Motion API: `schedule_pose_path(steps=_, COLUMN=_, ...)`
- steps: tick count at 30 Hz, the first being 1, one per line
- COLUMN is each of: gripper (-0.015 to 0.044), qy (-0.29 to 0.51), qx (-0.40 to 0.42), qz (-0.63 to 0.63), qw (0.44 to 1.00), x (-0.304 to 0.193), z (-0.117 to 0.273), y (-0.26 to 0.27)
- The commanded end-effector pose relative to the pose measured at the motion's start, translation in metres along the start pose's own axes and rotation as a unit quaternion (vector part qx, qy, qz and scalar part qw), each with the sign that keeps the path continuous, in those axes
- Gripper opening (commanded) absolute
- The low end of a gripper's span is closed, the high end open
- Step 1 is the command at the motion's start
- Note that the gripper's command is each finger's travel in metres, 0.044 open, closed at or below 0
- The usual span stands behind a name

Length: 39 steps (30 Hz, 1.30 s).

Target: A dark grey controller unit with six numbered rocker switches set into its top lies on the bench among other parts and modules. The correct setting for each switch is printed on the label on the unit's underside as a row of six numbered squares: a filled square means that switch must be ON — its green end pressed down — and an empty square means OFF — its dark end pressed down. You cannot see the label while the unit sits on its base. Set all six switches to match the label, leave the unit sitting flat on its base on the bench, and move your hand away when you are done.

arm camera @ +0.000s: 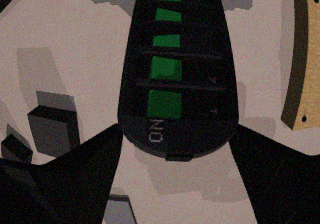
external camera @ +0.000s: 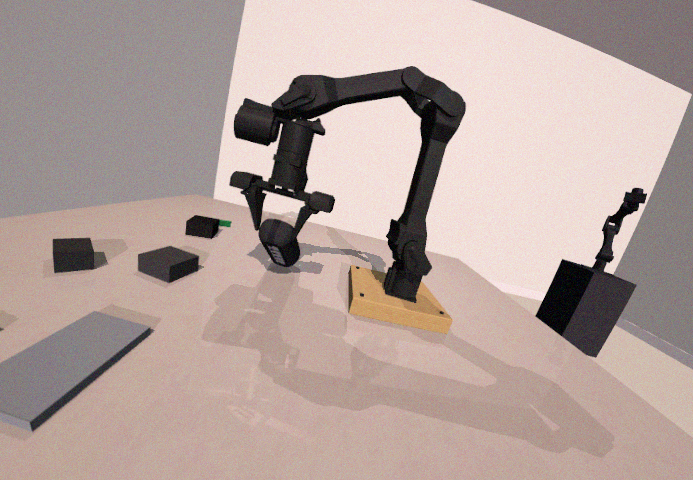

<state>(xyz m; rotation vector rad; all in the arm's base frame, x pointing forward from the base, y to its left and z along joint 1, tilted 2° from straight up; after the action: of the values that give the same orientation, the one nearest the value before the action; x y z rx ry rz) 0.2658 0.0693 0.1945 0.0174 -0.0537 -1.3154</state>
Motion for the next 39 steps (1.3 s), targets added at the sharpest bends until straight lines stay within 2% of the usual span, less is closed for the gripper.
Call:
schedule_pose_path(steps=1, gripper=0.0338, qy=-0.002, qx=-0.012, qz=-0.006, qw=1.0, x=0.0, z=-0.008, y=-0.001)
schedule_pose_path(steps=39, gripper=0.0338, qy=-0.002, qx=-0.012, qz=-0.006, qw=1.0, x=-0.018, z=-0.031, y=0.001)
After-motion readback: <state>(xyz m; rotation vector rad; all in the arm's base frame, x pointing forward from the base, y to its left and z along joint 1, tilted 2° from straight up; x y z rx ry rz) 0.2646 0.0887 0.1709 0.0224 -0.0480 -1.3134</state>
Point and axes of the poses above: the point midway between the two fingers, 35 mm back from their tips, its own z axis back along the fingers, its own y axis across the jaws, x = y × z, the point moved 9 cm from there along z, back along the fingers, and after that the axes turned 8 degrees about z, right-handed, at the moved point
